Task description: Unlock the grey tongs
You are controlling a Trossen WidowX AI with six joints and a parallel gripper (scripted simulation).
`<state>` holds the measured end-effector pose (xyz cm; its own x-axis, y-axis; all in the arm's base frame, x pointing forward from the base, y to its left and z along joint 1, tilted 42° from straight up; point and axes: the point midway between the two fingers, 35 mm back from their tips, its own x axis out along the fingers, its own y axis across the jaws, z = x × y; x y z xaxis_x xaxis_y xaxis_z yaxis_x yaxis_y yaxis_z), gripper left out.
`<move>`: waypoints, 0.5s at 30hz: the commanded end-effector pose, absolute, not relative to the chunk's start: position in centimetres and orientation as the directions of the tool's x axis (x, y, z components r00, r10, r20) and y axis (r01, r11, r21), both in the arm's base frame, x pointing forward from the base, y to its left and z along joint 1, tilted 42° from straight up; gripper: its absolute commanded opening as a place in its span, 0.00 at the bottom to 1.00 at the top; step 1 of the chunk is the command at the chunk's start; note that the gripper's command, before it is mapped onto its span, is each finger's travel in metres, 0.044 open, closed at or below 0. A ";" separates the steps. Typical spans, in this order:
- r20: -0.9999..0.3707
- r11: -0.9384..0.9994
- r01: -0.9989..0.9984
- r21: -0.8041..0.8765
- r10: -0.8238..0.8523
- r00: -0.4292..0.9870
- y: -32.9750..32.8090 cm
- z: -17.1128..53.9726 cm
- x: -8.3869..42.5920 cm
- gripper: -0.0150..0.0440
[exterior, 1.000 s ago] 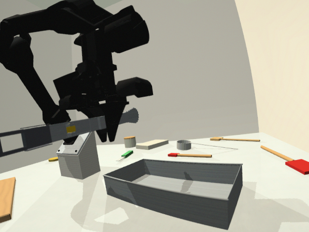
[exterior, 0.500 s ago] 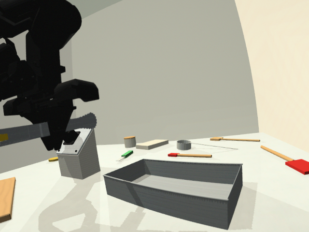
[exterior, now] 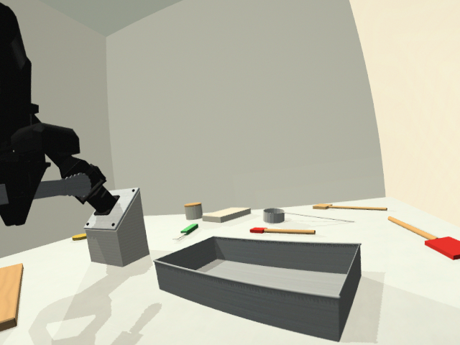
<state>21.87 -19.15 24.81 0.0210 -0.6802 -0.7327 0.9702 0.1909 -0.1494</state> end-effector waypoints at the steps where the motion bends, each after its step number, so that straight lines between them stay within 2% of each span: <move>1: -0.739 0.201 0.966 -0.164 -0.673 0.015 -19.4 24.7 21.2 0.00; 15: -0.795 0.230 0.953 -0.199 -0.606 -0.020 -22.3 24.4 17.0 0.00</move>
